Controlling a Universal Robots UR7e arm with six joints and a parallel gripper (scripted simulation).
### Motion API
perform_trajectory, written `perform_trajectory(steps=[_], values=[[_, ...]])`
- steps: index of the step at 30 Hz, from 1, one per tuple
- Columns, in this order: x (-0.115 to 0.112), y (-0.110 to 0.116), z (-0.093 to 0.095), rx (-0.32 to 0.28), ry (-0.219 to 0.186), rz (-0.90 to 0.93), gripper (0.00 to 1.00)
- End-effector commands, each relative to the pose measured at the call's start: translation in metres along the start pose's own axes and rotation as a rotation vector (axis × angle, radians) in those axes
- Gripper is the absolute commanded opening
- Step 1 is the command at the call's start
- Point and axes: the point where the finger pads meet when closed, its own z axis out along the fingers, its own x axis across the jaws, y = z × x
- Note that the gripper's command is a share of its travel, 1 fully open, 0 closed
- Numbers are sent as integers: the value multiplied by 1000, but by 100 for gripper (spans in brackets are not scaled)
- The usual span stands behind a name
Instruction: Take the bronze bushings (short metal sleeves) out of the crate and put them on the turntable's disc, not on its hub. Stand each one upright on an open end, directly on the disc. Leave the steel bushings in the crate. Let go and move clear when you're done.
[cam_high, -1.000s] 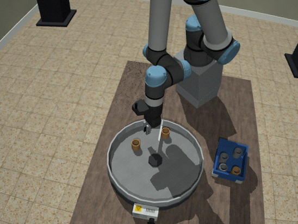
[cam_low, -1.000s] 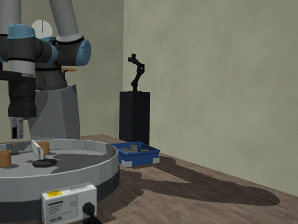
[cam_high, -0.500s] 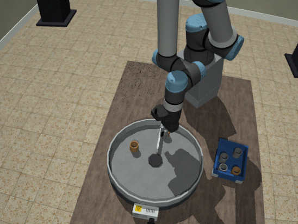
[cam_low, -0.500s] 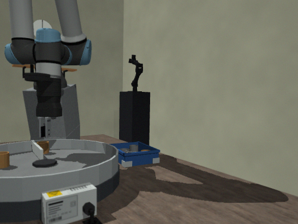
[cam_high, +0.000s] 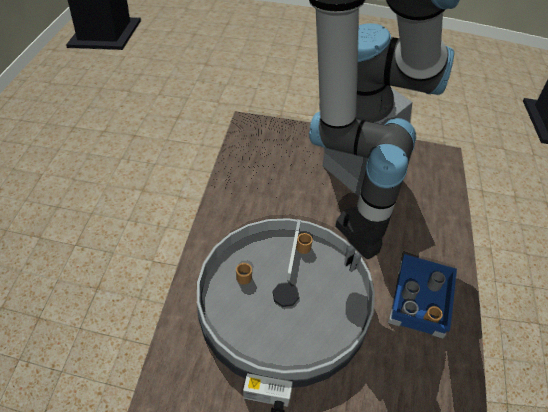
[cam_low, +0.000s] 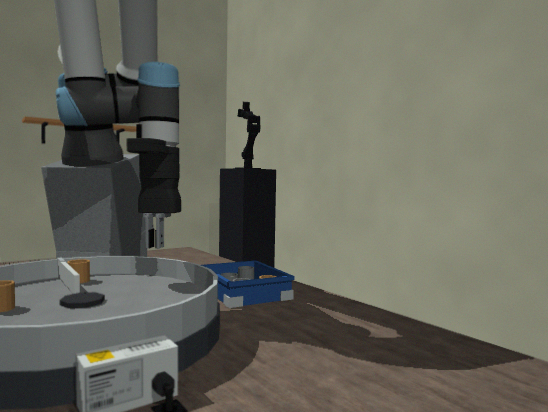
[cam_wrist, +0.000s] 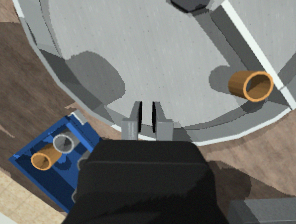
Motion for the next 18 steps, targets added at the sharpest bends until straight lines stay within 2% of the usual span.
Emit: perform_trajectory(steps=[1,4,6,13,18], values=[[-48,31,1,4,13,7,36],[-74,49,2,4,13,7,36],[-74,49,2,4,13,7,36],[-128,88,3,4,13,7,36],[-158,109,3,4,13,7,36]])
